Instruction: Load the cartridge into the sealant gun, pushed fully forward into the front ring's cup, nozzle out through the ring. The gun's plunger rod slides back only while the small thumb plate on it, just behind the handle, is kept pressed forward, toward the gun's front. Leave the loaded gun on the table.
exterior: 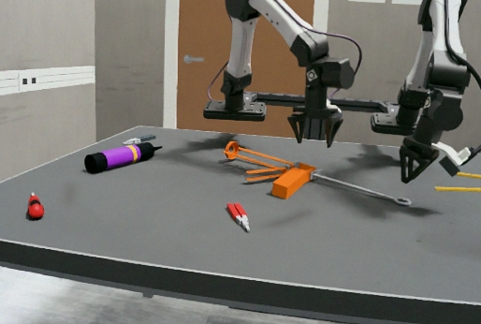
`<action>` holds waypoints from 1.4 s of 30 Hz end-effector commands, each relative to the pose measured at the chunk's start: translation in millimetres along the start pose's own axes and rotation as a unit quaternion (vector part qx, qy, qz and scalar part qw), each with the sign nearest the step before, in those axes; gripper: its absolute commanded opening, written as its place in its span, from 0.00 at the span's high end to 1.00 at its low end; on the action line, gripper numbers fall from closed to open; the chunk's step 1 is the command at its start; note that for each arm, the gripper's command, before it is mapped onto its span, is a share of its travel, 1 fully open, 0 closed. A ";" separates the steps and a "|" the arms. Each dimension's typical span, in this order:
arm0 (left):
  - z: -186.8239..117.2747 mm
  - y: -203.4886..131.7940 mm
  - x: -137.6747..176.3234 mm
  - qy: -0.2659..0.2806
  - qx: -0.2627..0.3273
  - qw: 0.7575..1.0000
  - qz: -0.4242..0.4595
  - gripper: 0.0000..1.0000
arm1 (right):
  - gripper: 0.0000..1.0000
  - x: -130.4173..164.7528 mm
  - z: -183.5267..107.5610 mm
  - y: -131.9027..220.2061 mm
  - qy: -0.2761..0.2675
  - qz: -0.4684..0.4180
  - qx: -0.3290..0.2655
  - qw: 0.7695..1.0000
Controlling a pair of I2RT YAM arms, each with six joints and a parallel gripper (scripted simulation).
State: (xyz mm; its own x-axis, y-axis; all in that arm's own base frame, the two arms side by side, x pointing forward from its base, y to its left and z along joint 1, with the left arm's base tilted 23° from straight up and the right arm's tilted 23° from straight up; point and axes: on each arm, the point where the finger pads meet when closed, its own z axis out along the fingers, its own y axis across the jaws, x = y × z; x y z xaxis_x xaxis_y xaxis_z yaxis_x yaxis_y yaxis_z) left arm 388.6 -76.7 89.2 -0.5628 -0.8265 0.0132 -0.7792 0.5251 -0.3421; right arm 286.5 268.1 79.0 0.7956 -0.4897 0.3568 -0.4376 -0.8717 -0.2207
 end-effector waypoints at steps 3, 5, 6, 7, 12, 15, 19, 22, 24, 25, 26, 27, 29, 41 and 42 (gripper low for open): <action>-4.4 -6.6 -3.0 -0.006 0.012 1.000 0.005 0.50 | 0.08 -1.0 5.1 14.9 0.000 0.003 -0.009 1.000; -4.4 -6.6 -3.0 -0.006 0.012 1.000 0.005 0.50 | 0.08 -1.6 3.6 15.6 -0.001 0.000 -0.012 1.000; -4.4 -6.6 -3.0 -0.006 0.012 1.000 0.005 0.50 | 0.08 -2.7 4.5 15.7 -0.003 -0.003 -0.018 1.000; -4.4 -6.6 -3.0 -0.006 0.012 1.000 0.005 0.50 | 0.08 -1.1 5.9 11.9 -0.003 -0.002 -0.016 1.000; -4.4 -6.6 -3.0 -0.006 0.012 1.000 0.005 0.50 | 0.08 -6.0 13.4 10.5 -0.006 -0.009 -0.025 1.000; -4.4 -6.6 -3.0 -0.006 0.012 1.000 0.005 0.50 | 0.08 -4.3 12.7 11.6 -0.006 -0.010 -0.027 1.000; -4.4 -6.6 -3.0 -0.006 0.012 1.000 0.005 0.50 | 0.27 -5.1 14.5 13.0 -0.006 -0.008 -0.027 1.000; -4.4 -6.6 -3.0 -0.006 0.012 1.000 0.005 0.50 | 0.27 -5.1 14.5 13.0 -0.006 -0.008 -0.027 1.000; -4.4 -6.6 -3.0 -0.006 0.012 1.000 0.005 0.50 | 0.27 -5.1 14.5 13.0 -0.006 -0.008 -0.027 1.000; -4.4 -6.6 -3.0 -0.006 0.012 1.000 0.005 0.50 | 0.27 -5.1 14.5 13.0 -0.006 -0.008 -0.027 1.000; -4.4 -6.6 -3.0 -0.006 0.012 1.000 0.005 0.50 | 0.27 -5.1 14.5 13.0 -0.006 -0.008 -0.027 1.000; -4.4 -6.6 -3.0 -0.006 0.012 1.000 0.005 0.50 | 0.27 -5.1 14.5 13.0 -0.006 -0.008 -0.027 1.000; -4.4 -6.6 -3.0 -0.006 0.012 1.000 0.005 0.50 | 0.27 -5.1 14.5 13.0 -0.006 -0.008 -0.027 1.000; -30.0 -24.6 -18.0 -0.060 0.073 0.992 0.080 0.50 | 0.27 33.5 25.7 28.1 -0.025 0.153 -0.047 0.987; -32.7 -26.5 -19.0 -0.065 0.079 0.991 0.089 0.50 | 0.27 38.8 27.3 31.0 -0.027 0.172 -0.049 0.983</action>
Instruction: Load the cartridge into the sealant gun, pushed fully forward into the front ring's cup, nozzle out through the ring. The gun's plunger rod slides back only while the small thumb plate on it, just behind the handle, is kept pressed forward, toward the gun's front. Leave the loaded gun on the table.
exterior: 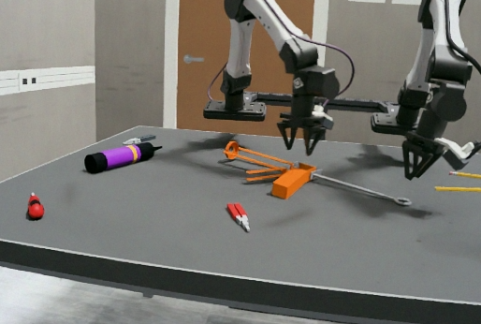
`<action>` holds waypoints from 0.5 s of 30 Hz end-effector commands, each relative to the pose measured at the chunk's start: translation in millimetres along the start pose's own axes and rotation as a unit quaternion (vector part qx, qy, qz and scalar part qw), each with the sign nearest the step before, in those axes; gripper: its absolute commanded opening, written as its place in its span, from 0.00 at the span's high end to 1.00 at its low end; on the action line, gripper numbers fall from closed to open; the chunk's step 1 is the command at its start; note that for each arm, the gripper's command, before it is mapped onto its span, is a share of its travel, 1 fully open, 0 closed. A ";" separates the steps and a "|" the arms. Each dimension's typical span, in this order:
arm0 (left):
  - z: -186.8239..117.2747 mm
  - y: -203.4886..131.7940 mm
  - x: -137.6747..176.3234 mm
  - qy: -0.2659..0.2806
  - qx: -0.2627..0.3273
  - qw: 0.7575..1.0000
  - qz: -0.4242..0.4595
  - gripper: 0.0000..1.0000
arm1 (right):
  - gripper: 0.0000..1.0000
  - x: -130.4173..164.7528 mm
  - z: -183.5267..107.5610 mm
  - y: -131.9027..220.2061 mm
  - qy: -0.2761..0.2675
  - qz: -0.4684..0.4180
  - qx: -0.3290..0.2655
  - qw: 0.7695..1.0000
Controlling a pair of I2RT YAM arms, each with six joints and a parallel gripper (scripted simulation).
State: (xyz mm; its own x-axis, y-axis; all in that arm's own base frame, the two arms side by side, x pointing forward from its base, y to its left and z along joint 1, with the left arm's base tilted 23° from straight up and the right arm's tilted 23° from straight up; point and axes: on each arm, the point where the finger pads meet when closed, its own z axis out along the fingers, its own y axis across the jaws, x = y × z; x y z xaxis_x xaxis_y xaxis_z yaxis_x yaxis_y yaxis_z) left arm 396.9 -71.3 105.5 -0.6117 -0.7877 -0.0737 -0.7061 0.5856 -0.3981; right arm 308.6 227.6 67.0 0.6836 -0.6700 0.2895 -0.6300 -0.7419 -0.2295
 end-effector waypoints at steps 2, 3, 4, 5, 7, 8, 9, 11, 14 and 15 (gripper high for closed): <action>-22.8 -21.3 -16.6 -0.050 0.060 0.995 0.060 0.50 | 0.27 18.8 10.3 3.4 -0.022 0.100 -0.022 0.994; -25.5 -23.3 -17.5 -0.054 0.066 0.994 0.067 0.50 | 0.27 25.1 11.1 4.7 -0.023 0.119 -0.023 0.992; -25.5 -23.3 -17.5 -0.054 0.066 0.994 0.067 0.50 | 0.27 25.1 11.1 4.7 -0.023 0.119 -0.023 0.992; -25.5 -23.3 -17.5 -0.054 0.066 0.994 0.067 0.50 | 0.27 25.1 11.1 4.7 -0.023 0.119 -0.023 0.992; -31.0 -25.9 -21.4 -0.066 0.076 0.992 0.080 0.50 | 0.27 36.6 14.3 7.9 -0.026 0.153 -0.028 0.988; -33.2 -27.0 -22.5 -0.071 0.079 0.991 0.085 0.50 | 0.27 41.9 14.6 8.9 -0.026 0.167 -0.028 0.985; -35.1 -27.3 -23.0 -0.074 0.081 0.990 0.088 0.50 | 0.27 48.0 15.3 10.4 -0.025 0.179 -0.029 0.983; -39.8 -29.5 -25.2 -0.083 0.089 0.988 0.097 0.50 | 0.27 58.0 17.6 13.5 -0.024 0.205 -0.032 0.978; -48.3 -33.9 -29.0 -0.097 0.101 0.984 0.110 0.50 | 0.27 72.8 20.0 18.7 -0.023 0.242 -0.036 0.969; -51.3 -35.9 -30.4 -0.103 0.106 0.982 0.114 0.50 | 0.27 77.3 19.7 20.0 -0.023 0.253 -0.035 0.966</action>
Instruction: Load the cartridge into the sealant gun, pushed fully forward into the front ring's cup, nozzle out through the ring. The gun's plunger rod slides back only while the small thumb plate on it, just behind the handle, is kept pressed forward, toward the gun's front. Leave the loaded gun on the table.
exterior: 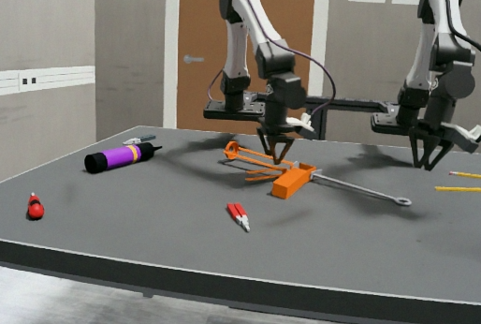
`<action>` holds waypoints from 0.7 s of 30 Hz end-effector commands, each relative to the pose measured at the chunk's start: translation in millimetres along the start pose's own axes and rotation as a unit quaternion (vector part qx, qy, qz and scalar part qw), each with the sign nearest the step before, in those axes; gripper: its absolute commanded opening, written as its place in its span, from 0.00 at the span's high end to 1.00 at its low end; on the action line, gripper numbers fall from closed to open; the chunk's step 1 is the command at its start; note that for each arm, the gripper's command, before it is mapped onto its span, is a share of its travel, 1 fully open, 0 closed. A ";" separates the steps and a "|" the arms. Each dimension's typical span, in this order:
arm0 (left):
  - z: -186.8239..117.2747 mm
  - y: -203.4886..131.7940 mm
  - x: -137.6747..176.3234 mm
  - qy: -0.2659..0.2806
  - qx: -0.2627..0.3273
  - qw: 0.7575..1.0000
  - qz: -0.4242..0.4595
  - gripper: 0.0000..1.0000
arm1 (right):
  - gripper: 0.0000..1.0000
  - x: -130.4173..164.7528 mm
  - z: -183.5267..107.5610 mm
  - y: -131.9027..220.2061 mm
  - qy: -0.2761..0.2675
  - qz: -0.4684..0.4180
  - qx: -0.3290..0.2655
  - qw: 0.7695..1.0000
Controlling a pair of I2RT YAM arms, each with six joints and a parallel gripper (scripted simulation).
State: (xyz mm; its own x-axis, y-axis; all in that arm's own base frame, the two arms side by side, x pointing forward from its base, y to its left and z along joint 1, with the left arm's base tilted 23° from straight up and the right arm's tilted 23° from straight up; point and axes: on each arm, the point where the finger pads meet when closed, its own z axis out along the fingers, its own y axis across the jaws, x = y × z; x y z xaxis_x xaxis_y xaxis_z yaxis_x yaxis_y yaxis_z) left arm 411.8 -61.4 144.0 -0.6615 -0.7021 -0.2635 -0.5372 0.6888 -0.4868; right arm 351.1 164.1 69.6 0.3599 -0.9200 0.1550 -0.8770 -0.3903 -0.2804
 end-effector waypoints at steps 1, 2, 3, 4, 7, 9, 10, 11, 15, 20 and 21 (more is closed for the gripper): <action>-17.4 -16.9 -16.9 -0.044 0.041 0.998 0.034 0.50 | 0.27 8.9 5.5 -2.3 -0.010 0.050 -0.014 0.999; -19.0 -17.6 -18.0 -0.048 0.043 0.997 0.038 0.50 | 0.27 13.5 4.2 -3.4 -0.010 0.062 -0.012 0.998; -21.0 -19.3 -19.7 -0.052 0.047 0.997 0.042 0.50 | 0.27 17.9 5.5 -3.2 -0.010 0.073 -0.014 0.997; -22.9 -20.4 -21.1 -0.057 0.050 0.996 0.047 0.50 | 0.27 22.1 6.8 -3.0 -0.010 0.085 -0.016 0.996; -24.6 -21.2 -22.4 -0.061 0.052 0.996 0.051 0.50 | 0.27 26.2 6.3 -3.5 -0.011 0.096 -0.016 0.995; -27.4 -22.7 -24.7 -0.068 0.057 0.994 0.059 0.50 | 0.27 34.2 6.8 -4.2 -0.012 0.118 -0.016 0.993; -29.6 -24.1 -26.3 -0.072 0.059 0.994 0.063 0.50 | 0.27 37.8 8.3 -3.5 -0.012 0.128 -0.018 0.992; -30.3 -24.1 -26.3 -0.073 0.060 0.993 0.064 0.50 | 0.27 41.3 9.5 -2.8 -0.011 0.135 -0.020 0.991; -37.5 -27.8 -30.8 -0.089 0.069 0.991 0.079 0.50 | 0.27 56.6 11.8 -2.1 -0.011 0.174 -0.023 0.984; -45.8 -32.1 -36.1 -0.107 0.079 0.986 0.097 0.50 | 0.27 73.8 13.8 0.1 -0.012 0.219 -0.027 0.975; -48.0 -33.2 -37.5 -0.112 0.082 0.985 0.101 0.50 | 0.27 77.9 13.7 0.5 -0.012 0.230 -0.027 0.973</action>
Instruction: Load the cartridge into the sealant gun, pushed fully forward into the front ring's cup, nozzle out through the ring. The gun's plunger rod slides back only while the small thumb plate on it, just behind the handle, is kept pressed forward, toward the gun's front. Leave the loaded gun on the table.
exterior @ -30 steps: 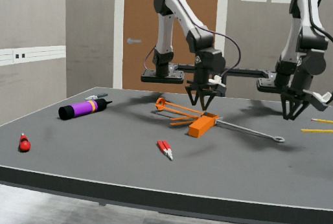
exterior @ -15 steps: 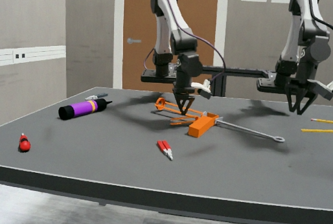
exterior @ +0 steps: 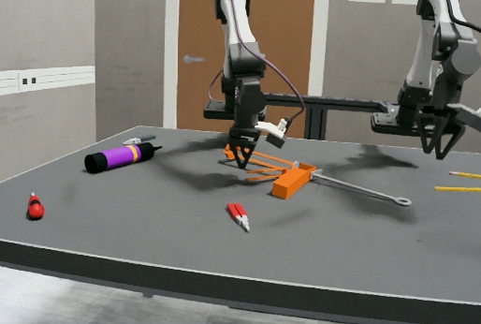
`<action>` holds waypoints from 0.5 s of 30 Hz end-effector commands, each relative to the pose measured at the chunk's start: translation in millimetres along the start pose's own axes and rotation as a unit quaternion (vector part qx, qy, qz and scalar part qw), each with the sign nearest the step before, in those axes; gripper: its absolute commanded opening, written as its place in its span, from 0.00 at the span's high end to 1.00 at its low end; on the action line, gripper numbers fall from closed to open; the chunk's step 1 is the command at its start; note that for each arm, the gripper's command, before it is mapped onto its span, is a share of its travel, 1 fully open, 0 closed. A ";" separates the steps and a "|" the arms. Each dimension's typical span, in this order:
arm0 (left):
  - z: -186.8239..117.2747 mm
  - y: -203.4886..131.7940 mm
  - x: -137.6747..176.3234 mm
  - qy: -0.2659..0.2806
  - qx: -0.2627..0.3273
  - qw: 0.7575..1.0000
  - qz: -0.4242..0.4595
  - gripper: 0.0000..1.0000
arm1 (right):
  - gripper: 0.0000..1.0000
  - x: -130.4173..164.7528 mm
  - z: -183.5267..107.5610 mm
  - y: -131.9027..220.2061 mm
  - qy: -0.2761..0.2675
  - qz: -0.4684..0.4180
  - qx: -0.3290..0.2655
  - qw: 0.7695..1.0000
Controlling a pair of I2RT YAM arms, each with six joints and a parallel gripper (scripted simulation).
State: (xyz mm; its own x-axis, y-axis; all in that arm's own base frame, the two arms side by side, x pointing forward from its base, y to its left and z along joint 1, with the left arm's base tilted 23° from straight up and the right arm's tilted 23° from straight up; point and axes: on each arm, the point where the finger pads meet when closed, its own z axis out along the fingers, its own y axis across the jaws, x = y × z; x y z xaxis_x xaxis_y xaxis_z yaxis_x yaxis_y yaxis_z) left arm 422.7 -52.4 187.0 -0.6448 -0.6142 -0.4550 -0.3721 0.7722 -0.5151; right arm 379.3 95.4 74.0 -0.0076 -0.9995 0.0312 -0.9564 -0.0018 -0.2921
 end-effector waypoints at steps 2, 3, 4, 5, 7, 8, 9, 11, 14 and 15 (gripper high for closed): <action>-14.8 -13.1 -18.7 -0.046 0.030 0.998 0.030 0.50 | 0.27 7.8 6.3 -3.3 -0.006 0.046 -0.015 0.999; -14.8 -13.1 -18.7 -0.046 0.030 0.998 0.030 0.50 | 0.27 7.8 6.3 -3.3 -0.006 0.046 -0.015 0.999; -17.0 -15.2 -21.0 -0.052 0.034 0.997 0.036 0.50 | 0.27 12.8 3.4 -5.5 -0.008 0.061 -0.012 0.998; -18.9 -15.2 -23.1 -0.058 0.035 0.997 0.043 0.50 | 0.27 17.9 6.2 -7.1 -0.008 0.078 -0.015 0.997; -25.0 -18.9 -28.9 -0.073 0.043 0.995 0.058 0.50 | 0.27 30.1 8.1 -8.7 -0.009 0.115 -0.019 0.993; -28.1 -20.6 -31.7 -0.082 0.046 0.993 0.067 0.50 | 0.27 36.6 8.4 -9.9 -0.010 0.136 -0.021 0.990; -31.2 -22.0 -34.4 -0.090 0.049 0.992 0.076 0.50 | 0.27 43.1 8.5 -11.2 -0.012 0.157 -0.022 0.987; -38.4 -25.1 -40.4 -0.108 0.056 0.988 0.094 0.50 | 0.27 56.9 8.9 -13.1 -0.014 0.200 -0.025 0.979; -49.0 -29.2 -48.1 -0.134 0.064 0.982 0.117 0.50 | 0.27 78.0 8.2 -16.3 -0.018 0.259 -0.027 0.965; -52.6 -31.1 -50.1 -0.141 0.068 0.980 0.124 0.50 | 0.27 85.3 7.6 -17.3 -0.019 0.278 -0.027 0.960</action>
State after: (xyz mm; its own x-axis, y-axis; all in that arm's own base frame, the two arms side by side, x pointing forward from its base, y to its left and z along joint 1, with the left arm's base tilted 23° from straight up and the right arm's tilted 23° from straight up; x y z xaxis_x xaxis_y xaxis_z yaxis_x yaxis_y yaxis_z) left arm 425.0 -41.3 232.6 -0.5738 -0.5024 -0.6468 -0.2149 0.8544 -0.4731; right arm 394.0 17.4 78.2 -0.4095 -0.9063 -0.1042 -0.8689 0.4223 -0.2583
